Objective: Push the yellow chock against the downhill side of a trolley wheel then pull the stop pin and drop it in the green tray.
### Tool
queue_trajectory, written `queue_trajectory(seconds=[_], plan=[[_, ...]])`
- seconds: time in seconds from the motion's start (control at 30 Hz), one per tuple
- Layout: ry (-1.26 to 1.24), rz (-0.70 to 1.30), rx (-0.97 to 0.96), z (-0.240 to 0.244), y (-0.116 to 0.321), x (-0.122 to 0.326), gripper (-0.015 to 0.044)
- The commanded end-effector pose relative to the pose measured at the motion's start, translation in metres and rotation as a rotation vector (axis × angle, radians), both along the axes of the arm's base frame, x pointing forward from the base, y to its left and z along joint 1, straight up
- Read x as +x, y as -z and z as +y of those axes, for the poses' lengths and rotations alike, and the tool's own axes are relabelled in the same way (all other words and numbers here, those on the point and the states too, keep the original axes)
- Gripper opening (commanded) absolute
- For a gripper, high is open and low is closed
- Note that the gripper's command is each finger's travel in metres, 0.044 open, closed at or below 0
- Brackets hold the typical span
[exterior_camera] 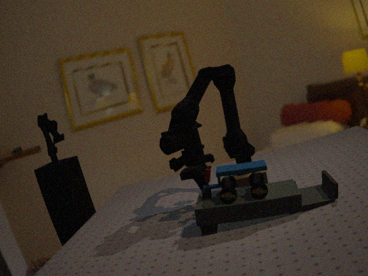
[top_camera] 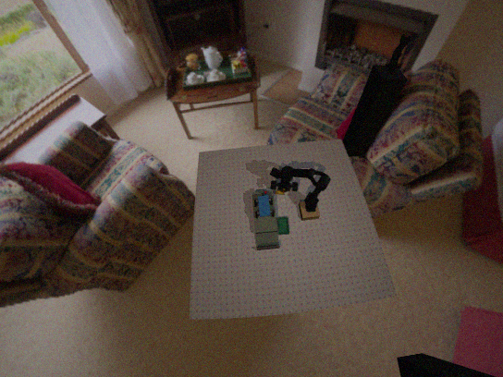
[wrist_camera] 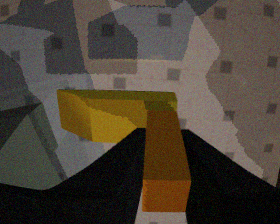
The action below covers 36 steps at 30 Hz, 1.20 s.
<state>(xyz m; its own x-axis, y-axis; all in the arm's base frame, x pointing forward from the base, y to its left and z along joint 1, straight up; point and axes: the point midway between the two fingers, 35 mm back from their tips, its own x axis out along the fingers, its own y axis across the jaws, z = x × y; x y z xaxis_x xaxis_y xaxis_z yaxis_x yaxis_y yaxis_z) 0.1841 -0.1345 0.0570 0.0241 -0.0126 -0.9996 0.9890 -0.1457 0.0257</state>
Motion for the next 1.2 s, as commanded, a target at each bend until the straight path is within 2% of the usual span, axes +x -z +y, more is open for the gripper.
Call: queue_trajectory(seconds=[0.0,0.9,1.17], plan=[[0.004,0.001,-0.004,0.000,-0.014,0.000,0.0000],[0.004,0.001,-0.004,0.000,-0.106,-0.003,0.0000],[-0.002,0.001,-0.004,0.000,-0.109,-0.003,0.0000]])
